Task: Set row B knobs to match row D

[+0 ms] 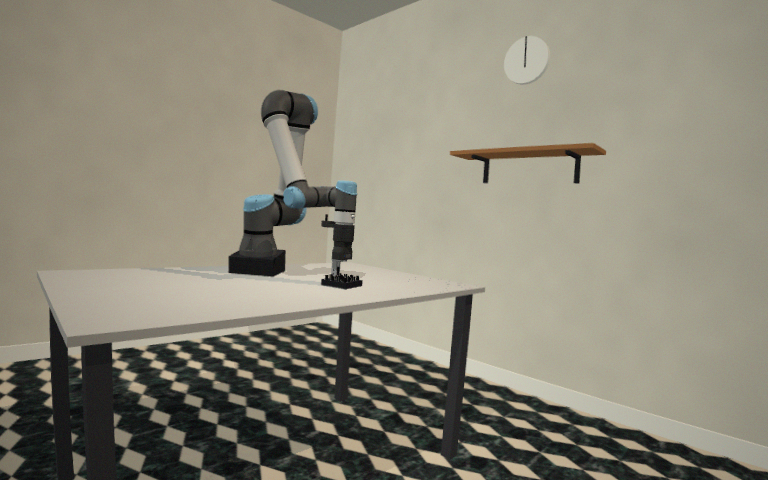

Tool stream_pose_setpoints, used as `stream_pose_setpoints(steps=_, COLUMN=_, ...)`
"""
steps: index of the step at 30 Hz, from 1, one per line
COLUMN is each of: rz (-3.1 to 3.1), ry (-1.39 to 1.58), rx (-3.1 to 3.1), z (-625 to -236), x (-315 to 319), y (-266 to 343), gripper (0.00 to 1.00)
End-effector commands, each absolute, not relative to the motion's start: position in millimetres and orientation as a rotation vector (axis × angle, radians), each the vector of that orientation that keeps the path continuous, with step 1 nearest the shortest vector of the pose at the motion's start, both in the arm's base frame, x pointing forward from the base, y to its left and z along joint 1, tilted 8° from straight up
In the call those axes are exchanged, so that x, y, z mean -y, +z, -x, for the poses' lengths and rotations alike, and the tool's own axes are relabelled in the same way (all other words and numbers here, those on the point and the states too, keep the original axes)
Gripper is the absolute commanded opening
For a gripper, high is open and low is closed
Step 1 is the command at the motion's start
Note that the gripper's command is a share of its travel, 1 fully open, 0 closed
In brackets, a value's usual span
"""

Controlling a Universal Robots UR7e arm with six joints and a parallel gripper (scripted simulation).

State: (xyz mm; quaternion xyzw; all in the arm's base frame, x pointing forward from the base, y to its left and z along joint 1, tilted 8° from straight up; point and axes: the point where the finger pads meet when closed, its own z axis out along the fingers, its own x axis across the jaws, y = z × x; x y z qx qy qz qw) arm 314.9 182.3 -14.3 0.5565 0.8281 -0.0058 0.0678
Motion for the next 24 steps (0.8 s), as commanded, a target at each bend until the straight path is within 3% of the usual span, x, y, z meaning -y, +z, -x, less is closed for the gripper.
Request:
stream_pose_setpoints(steps=1, rz=-1.537, ry=-0.025, rx=-2.584, z=-315.3, x=-182.4, y=-13.9, gripper=0.3)
stream_pose_setpoints(steps=24, rz=-1.343, ry=-0.04, rx=-2.692, z=-315.3, x=-182.4, y=-13.9, gripper=0.3)
